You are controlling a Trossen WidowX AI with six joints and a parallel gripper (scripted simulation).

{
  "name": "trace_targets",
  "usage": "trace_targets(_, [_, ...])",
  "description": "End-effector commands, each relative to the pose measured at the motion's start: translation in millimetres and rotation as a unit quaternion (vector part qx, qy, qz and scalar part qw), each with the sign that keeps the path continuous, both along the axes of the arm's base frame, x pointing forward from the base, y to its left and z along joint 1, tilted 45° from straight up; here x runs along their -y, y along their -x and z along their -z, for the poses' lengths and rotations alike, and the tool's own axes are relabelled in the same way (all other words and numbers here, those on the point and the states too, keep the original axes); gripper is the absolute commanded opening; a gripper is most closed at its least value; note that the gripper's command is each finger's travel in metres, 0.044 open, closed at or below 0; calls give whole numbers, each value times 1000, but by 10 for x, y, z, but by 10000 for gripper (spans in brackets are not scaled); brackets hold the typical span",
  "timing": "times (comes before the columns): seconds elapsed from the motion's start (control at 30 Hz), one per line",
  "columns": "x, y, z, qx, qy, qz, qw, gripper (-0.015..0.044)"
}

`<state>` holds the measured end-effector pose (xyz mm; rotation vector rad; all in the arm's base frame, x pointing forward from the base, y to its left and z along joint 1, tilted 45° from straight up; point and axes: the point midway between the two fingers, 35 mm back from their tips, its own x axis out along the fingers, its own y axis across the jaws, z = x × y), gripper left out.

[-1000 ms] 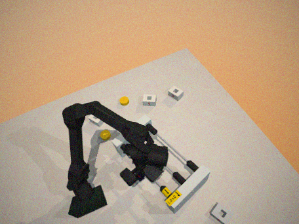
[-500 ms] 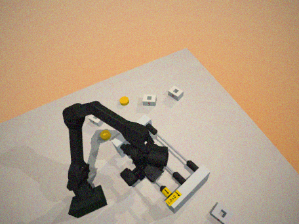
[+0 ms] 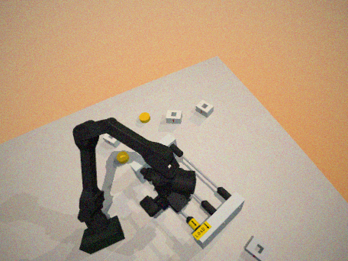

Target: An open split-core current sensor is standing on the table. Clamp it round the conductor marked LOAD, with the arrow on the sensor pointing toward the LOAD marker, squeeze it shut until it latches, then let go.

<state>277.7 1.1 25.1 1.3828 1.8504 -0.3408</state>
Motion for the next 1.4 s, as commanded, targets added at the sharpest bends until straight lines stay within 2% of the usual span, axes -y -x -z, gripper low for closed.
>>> trace_targets(0.0, [3,4,1,-1,1,-1,1000,103])
trace_targets(0.13, [3,4,1,-1,1,-1,1000,0])
trace_targets(1.37, [3,4,1,-1,1,-1,1000,0])
